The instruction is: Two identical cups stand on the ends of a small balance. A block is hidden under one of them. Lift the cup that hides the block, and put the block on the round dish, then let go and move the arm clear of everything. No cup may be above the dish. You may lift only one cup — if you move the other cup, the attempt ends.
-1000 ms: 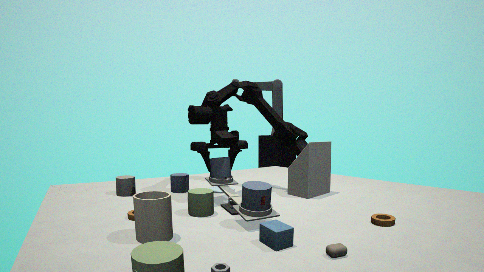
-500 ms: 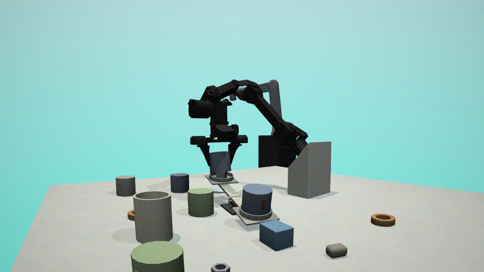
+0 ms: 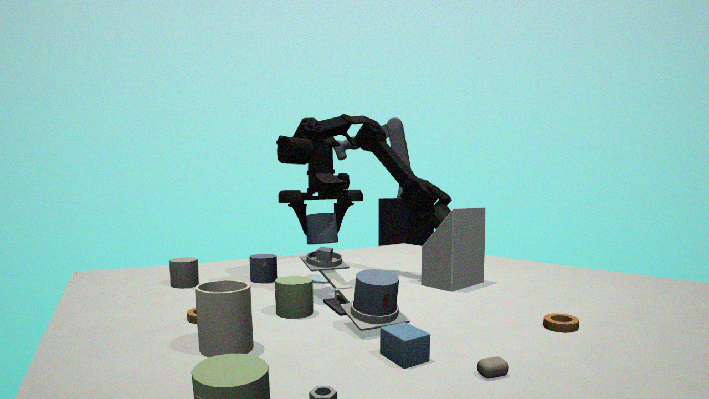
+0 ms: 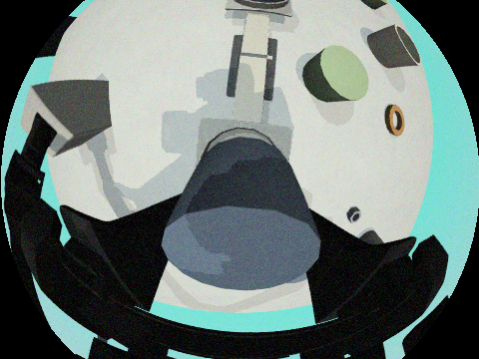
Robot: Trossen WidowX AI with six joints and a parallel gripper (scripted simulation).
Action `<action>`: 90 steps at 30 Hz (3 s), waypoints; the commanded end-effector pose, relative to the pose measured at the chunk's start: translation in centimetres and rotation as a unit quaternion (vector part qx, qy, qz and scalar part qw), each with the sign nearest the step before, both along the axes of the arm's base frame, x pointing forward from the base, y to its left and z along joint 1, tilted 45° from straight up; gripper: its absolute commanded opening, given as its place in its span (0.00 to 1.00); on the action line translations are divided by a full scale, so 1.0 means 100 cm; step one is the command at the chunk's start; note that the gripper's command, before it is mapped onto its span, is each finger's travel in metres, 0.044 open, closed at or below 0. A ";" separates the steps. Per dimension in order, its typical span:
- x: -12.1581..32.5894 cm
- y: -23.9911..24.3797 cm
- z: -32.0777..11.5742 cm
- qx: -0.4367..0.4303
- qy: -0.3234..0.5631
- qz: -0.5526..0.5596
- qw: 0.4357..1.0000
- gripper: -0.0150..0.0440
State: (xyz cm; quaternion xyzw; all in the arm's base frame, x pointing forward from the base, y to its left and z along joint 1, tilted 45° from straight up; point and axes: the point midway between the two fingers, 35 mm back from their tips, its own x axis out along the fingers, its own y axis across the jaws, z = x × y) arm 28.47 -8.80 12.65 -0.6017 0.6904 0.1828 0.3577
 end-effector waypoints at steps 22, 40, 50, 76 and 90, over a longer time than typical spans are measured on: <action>-0.003 0.022 0.026 -0.004 -0.004 0.001 1.000 0.25; -0.005 0.024 0.028 -0.006 0.000 0.000 1.000 0.25; -0.005 0.024 0.028 -0.006 0.000 0.000 1.000 0.25; -0.005 0.024 0.028 -0.006 0.000 0.000 1.000 0.25; -0.014 0.008 0.030 0.009 -0.001 -0.010 1.000 0.25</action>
